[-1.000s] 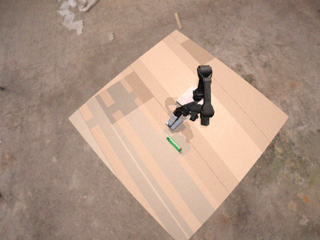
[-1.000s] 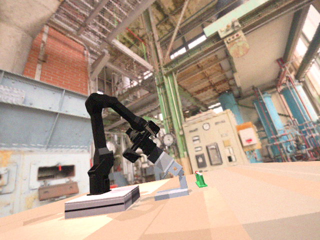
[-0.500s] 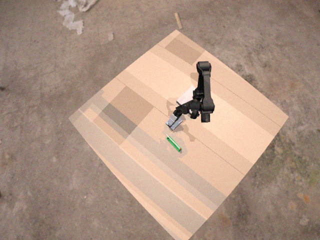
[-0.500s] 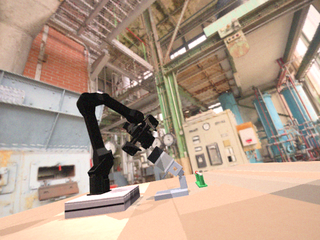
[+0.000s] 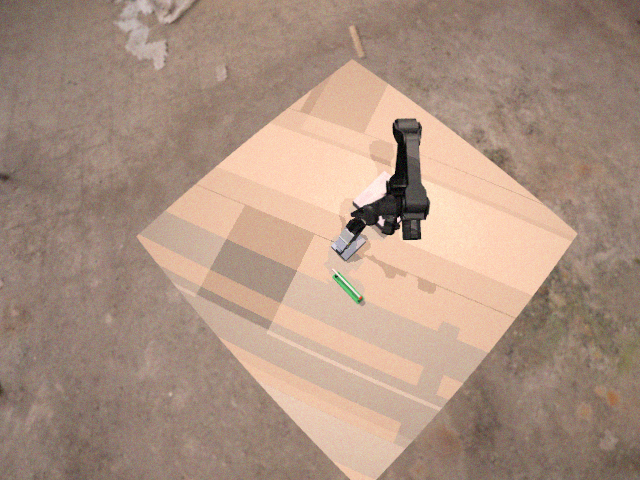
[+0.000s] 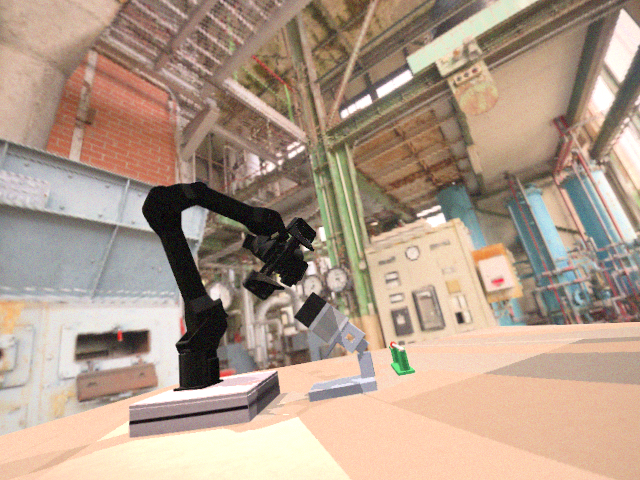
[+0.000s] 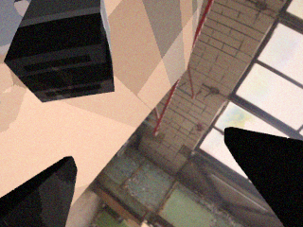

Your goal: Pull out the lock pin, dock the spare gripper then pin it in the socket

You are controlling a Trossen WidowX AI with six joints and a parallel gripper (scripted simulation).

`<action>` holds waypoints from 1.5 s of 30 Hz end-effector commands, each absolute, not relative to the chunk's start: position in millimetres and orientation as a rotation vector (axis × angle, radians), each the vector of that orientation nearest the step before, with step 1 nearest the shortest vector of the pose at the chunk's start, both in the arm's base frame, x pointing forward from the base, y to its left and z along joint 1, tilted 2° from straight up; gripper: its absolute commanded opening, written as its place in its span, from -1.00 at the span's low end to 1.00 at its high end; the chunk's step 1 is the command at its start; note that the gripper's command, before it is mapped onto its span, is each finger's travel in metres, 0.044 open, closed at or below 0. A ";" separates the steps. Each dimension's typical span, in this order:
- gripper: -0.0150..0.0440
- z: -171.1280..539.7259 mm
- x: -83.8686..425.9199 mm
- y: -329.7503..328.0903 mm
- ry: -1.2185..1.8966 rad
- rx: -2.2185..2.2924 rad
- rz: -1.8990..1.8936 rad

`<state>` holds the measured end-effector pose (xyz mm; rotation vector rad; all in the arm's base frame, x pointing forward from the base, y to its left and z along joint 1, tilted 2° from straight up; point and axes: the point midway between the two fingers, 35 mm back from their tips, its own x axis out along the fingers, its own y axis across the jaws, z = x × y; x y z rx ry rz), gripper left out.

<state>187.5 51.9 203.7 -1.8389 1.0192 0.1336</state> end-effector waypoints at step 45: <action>0.12 144.6 346.2 183.6 1.276 -1.548 1.125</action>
